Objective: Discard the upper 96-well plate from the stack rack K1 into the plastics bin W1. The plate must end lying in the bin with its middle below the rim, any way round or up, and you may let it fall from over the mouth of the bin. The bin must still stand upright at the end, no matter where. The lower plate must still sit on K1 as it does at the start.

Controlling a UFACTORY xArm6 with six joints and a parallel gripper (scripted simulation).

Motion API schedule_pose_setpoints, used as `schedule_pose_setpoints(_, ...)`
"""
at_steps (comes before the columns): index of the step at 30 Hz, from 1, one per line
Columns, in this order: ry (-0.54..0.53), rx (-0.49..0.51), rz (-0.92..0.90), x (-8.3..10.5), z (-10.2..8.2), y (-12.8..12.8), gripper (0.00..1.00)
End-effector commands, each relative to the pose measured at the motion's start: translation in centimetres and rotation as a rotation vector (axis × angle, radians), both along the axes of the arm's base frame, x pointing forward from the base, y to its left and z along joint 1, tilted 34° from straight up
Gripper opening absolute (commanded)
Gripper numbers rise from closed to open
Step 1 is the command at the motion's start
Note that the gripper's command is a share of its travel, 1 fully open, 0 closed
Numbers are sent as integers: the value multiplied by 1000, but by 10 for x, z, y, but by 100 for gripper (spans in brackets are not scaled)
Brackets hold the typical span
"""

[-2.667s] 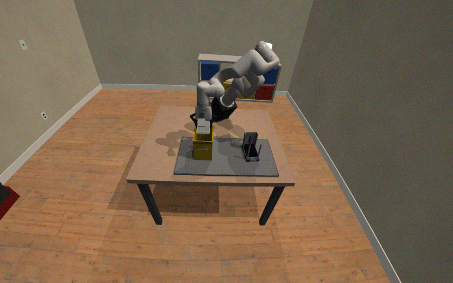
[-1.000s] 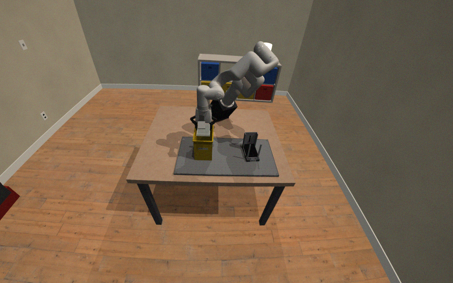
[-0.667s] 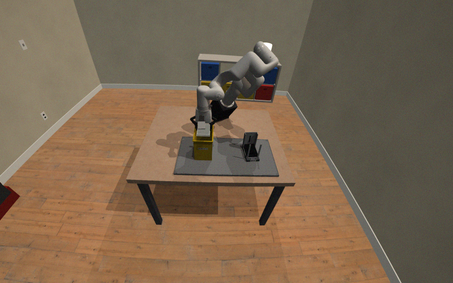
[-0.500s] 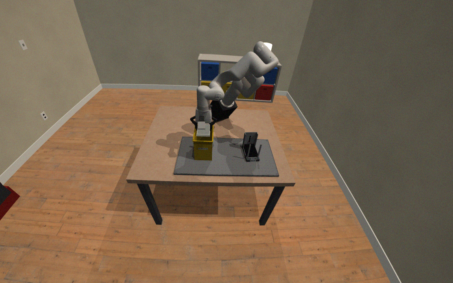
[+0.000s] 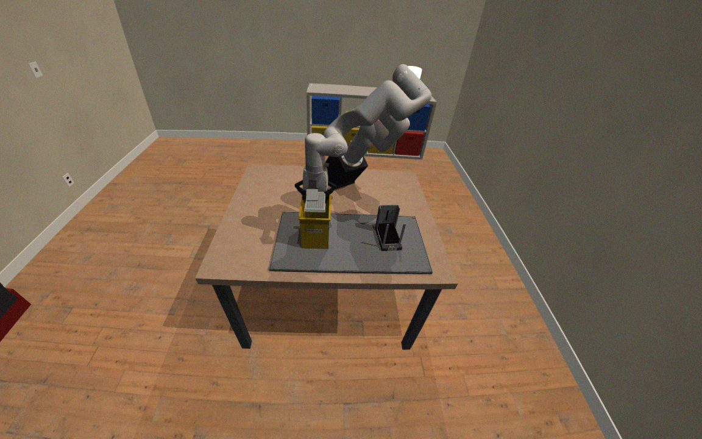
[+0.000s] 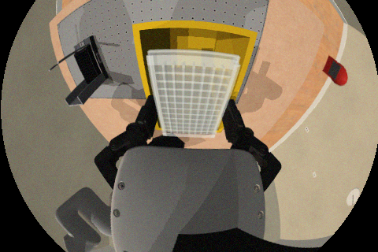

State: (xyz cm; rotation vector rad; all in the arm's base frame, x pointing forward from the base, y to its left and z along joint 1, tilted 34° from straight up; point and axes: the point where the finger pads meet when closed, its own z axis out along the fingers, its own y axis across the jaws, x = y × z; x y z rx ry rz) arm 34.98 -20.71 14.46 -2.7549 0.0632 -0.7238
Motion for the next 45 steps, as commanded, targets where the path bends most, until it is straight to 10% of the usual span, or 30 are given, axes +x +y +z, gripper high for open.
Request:
schedule_pose_setpoints(1,-2,-2,-1,1,1,-1,0)
schedule_pose_setpoints(21,-2,-2,-1,2,-1,0,0)
schedule_pose_setpoints(22,-2,-2,-1,2,-2,0,100)
schedule_pose_setpoints(45,-2,-2,-1,2,-2,0,100)
